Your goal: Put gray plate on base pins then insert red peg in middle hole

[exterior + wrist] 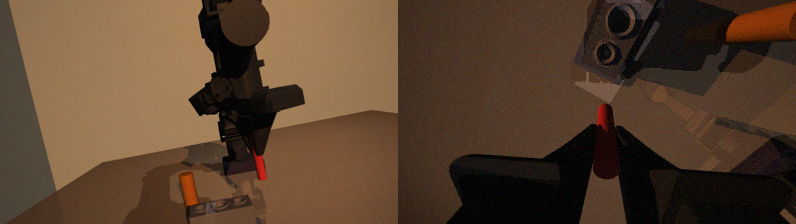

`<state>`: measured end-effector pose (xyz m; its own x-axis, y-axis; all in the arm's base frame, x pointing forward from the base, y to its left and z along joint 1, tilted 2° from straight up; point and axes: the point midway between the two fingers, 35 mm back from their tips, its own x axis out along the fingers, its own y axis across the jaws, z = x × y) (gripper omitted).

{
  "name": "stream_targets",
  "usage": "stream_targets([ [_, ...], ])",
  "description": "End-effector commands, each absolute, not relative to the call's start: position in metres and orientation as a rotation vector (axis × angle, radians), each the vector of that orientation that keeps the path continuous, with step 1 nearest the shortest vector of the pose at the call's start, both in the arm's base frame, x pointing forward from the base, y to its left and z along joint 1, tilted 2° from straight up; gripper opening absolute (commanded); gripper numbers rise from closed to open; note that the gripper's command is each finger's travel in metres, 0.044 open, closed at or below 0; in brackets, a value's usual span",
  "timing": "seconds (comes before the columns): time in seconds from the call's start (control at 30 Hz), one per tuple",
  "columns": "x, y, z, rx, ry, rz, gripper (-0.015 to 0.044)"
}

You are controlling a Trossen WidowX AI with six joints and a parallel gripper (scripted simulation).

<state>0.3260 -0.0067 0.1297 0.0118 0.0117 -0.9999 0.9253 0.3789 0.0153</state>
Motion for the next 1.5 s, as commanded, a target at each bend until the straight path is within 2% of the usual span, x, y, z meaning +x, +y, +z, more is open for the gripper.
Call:
stream_targets([
  [0.0, 0.331, -0.018, 0.127, 0.92, 1.372, -0.908, 0.0],
  [0.73, 0.35, -0.083, 0.125, 0.918, 1.371, -0.904, 0.0],
  [1.47, 0.348, -0.082, 0.125, 0.918, 1.371, -0.904, 0.0],
])
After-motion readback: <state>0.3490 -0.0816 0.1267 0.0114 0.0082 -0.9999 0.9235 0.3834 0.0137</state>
